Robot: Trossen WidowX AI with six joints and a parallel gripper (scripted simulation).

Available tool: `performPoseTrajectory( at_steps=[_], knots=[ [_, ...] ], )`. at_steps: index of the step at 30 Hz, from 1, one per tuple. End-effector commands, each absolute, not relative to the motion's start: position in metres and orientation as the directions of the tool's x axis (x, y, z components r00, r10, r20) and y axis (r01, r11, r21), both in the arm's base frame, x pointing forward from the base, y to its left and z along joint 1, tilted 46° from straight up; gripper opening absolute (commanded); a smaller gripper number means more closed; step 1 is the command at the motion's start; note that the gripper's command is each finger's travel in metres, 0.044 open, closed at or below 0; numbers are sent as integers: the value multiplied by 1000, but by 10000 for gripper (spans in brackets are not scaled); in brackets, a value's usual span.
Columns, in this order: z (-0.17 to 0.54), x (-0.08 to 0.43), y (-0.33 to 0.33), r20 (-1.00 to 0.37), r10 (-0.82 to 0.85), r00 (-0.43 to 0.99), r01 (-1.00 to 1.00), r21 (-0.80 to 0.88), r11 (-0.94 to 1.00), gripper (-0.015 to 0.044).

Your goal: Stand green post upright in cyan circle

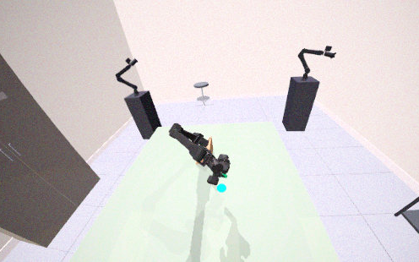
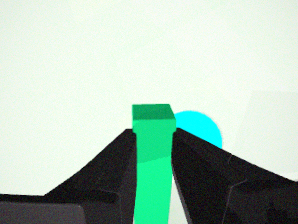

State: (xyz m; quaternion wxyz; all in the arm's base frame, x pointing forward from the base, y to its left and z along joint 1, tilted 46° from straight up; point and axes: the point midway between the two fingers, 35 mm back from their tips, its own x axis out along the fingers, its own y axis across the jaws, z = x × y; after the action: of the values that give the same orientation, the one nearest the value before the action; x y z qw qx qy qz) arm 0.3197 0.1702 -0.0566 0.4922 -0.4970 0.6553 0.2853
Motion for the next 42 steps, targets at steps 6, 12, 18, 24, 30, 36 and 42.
performPoseTrajectory(
  at_steps=[6, 12, 18, 24, 30, 36, 42],
  knots=[
    [-59, 320, 169, -952, -305, -23, -931, -90, 352, 23],
    [-61, 320, 168, -965, -262, -21, -931, -77, 356, 23],
    [-62, 321, 168, -976, -219, -17, -931, -64, 358, 23],
    [-63, 321, 167, -984, -176, -11, -932, -53, 358, 23],
    [-64, 322, 167, -991, -132, -4, -933, -44, 357, 23],
    [-64, 322, 167, -996, -88, 6, -934, -37, 354, 23],
    [-64, 323, 166, -999, -45, 16, -936, -31, 350, 23]
  ],
)
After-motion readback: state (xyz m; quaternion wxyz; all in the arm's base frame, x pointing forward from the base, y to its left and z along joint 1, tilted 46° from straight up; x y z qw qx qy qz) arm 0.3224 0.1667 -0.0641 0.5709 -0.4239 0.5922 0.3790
